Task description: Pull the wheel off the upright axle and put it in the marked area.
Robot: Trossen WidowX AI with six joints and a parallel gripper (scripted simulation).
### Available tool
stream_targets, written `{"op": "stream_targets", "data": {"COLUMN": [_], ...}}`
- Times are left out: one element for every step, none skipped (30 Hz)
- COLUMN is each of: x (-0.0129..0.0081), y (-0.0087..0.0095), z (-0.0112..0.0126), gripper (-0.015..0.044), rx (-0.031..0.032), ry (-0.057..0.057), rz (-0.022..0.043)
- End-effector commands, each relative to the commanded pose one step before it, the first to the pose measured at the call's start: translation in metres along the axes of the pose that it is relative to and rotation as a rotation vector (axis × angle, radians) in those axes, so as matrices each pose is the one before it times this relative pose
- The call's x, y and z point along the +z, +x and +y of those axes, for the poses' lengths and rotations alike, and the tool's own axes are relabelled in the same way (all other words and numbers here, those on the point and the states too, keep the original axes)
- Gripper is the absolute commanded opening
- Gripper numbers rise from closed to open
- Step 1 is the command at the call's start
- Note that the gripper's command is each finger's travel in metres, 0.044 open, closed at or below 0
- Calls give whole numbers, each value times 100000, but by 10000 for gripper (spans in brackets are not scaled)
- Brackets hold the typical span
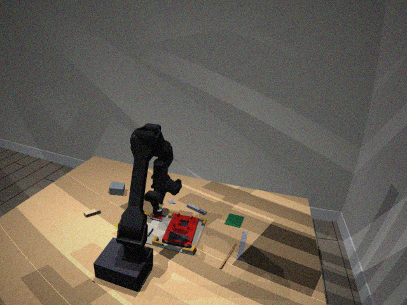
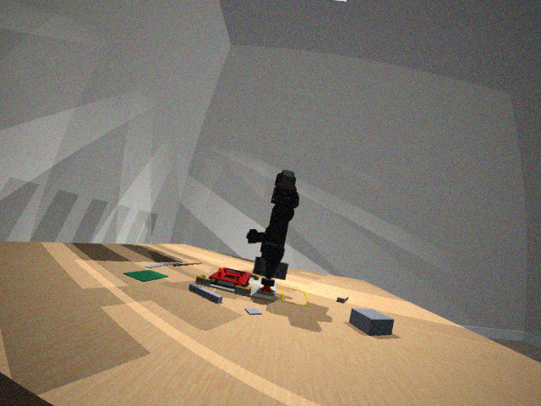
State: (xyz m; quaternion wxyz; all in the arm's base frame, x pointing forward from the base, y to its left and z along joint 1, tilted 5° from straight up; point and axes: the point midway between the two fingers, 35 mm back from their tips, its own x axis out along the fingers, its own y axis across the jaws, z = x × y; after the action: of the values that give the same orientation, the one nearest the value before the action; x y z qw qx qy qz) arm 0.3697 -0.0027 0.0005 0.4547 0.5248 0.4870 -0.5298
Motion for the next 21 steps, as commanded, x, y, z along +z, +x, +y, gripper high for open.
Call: {"op": "stream_targets", "data": {"x": [-81,0,0,102,0,0,0,0,0,0,0,0,0,0,0,0,0,0,0,0,0], "y": [1870,0,0,-295,0,0,0,0,0,0,0,0,0,0,0,0,0,0,0,0,0], "z": [-421,0,0,-173,0,0,0,0,0,0,0,0,0,0,0,0,0,0,0,0,0], "gripper": [300,300,300,274,267,260,254,247,240,234,227,220,214,207,200,194,187,180,174,167,160], "rx": [-769,0,0,-1335,0,0,0,0,0,0,0,0,0,0,0,0,0,0,0,0,0], "ry": [483,0,0,-424,0,0,0,0,0,0,0,0,0,0,0,0,0,0,0,0,0], "rz": [319,0,0,-501,0,0,0,0,0,0,0,0,0,0,0,0,0,0,0,0,0]}}
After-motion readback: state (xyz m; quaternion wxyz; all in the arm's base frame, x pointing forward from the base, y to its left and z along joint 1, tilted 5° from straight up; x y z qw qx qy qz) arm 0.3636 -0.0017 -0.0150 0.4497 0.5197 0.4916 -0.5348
